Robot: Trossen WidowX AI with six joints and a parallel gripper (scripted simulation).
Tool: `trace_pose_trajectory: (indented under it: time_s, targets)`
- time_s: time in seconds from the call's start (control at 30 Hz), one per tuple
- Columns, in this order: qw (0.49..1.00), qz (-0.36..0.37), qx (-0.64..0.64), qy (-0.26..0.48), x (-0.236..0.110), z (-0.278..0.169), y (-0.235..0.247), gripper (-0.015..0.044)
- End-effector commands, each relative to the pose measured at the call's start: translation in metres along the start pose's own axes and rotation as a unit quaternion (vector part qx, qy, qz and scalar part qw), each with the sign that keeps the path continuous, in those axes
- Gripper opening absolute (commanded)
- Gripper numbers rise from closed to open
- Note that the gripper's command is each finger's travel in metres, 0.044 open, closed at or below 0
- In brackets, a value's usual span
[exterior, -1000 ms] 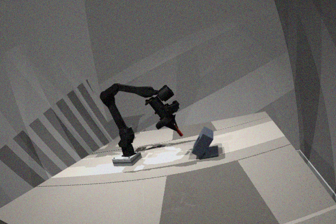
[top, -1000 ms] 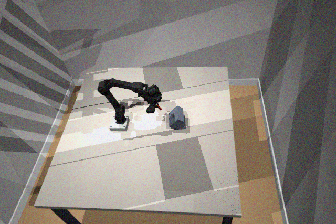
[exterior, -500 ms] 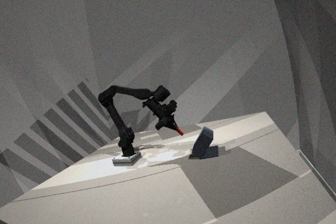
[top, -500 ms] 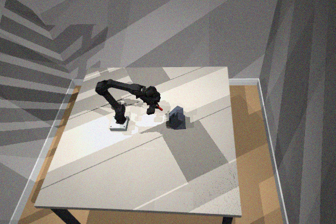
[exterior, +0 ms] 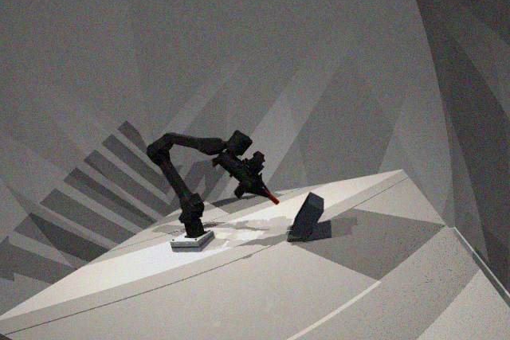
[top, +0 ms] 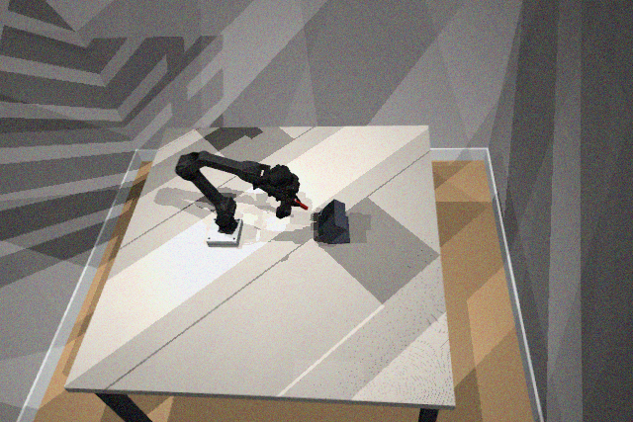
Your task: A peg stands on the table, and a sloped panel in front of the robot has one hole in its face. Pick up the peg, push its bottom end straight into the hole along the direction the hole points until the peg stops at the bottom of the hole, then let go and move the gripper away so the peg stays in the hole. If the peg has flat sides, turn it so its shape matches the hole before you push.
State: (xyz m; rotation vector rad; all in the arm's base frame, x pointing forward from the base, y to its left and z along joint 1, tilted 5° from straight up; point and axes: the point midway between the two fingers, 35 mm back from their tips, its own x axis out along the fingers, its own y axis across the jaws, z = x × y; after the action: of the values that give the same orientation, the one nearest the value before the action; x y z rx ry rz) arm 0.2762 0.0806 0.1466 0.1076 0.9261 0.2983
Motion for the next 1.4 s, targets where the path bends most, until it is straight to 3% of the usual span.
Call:
trace_pose_trajectory:
  time_s: [0.0,0.53,1.37]
  targets:
    - [1.0,0.001,-0.01,-0.018,-0.003,0.001,-0.004,0.0]
    - [0.997,-0.006,-0.039,-0.066,-0.007,0.005,-0.015,0.0]
    - [0.993,-0.015,-0.062,-0.102,0.021,0.018,-0.024,0.0]
